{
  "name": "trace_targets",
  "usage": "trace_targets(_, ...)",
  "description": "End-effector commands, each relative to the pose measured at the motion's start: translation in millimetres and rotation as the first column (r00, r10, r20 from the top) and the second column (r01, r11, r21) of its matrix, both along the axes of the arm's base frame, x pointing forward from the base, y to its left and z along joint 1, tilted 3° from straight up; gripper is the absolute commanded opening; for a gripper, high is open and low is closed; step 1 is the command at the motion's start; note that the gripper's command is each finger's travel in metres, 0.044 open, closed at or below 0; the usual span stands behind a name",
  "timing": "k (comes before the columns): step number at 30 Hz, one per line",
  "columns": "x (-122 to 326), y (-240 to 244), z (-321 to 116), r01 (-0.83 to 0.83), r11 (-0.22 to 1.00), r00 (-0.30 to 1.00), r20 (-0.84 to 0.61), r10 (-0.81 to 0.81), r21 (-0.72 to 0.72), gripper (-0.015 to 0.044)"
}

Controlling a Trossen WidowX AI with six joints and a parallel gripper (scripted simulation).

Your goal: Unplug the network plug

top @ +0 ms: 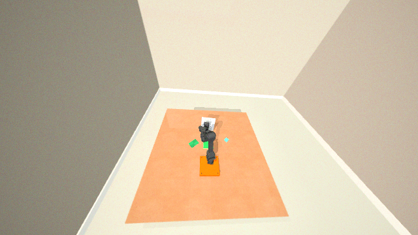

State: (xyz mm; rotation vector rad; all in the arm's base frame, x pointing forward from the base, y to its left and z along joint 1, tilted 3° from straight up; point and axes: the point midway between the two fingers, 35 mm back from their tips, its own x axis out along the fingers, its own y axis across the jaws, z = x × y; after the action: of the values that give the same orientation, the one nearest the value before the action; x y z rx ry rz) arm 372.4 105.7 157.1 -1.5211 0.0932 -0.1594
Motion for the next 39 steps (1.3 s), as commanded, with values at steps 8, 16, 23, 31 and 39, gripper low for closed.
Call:
trace_targets(8,-6.5,-0.5,-0.6,-0.004,1.000,1.000,0.001,0.004,0.005,0.0000)
trace_targets(16,-11.5,-0.9,-0.9,-0.004,1.000,1.000,0.000,0.004,0.005,0.0000)
trace_targets(23,-15.9,-1.3,-1.3,-0.004,1.000,1.000,0.000,0.004,0.005,0.0000)
trace_targets(31,-21.0,-1.6,-1.6,-0.004,1.000,1.000,-0.001,0.004,0.005,0.0000)
trace_targets(39,-26.6,-0.9,-2.0,-0.004,1.000,1.000,-0.001,0.004,0.005,0.0000)
